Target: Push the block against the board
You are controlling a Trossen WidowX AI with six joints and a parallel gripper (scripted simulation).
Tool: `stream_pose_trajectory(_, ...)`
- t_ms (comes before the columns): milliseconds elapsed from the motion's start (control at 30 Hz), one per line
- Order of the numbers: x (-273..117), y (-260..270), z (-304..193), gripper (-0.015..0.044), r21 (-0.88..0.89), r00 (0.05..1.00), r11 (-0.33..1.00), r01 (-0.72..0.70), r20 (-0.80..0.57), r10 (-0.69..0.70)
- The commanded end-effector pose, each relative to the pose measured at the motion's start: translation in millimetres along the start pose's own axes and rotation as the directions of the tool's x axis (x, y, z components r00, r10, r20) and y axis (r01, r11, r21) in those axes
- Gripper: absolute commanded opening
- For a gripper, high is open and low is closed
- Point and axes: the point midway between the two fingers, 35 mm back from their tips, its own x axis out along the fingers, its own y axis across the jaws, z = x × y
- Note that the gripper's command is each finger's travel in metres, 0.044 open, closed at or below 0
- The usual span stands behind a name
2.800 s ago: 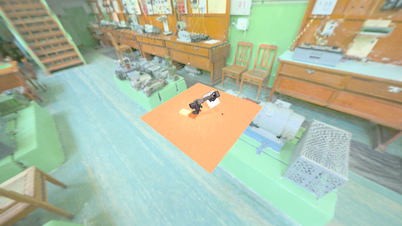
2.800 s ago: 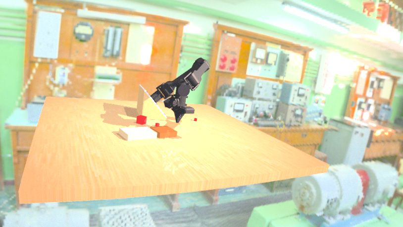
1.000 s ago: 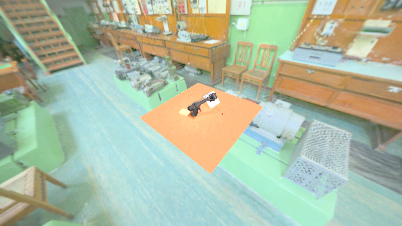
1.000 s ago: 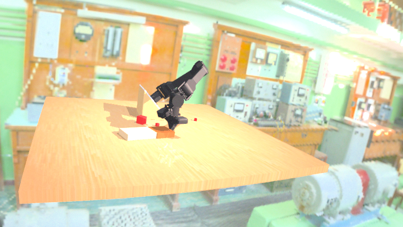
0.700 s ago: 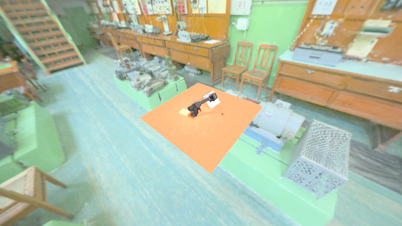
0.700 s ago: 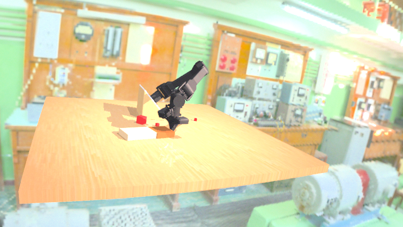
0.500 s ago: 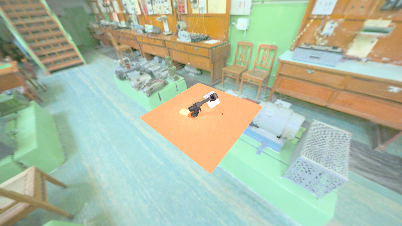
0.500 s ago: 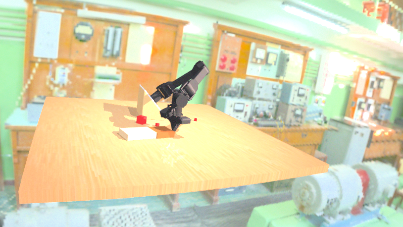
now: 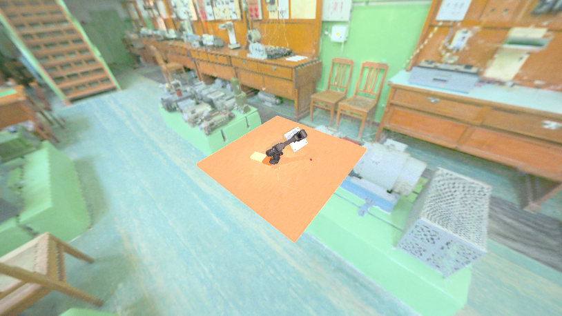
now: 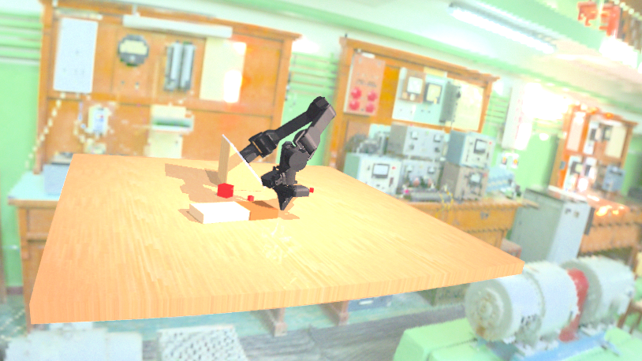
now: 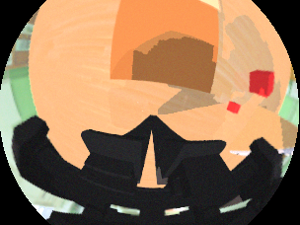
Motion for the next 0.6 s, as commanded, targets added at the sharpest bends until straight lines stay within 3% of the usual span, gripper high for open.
stream_pose_trajectory(0, 2, -3, -8, 0.0000, 0.008, 1.000, 1.000, 0.005, -0.004, -0.005)
stream_pose_trajectory(100, -3, 0, -4, 0.0000, 0.000, 1.000, 1.000, 0.001, 0.000, -0.001)
stream_pose_trajectory(233, -50, 0, -4, 0.0000, 0.007, 1.000, 1.000, 0.006, -0.001, -0.006)
stream_pose_trajectory(467, -50, 2, -2, 0.0000, 0.007, 1.000, 1.000, -0.010, 0.000, 0.010)
stream_pose_trajectory(567, -51, 7, 2, 0.0000, -0.072, 1.000, 0.997, -0.009, 0.000, 0.009)
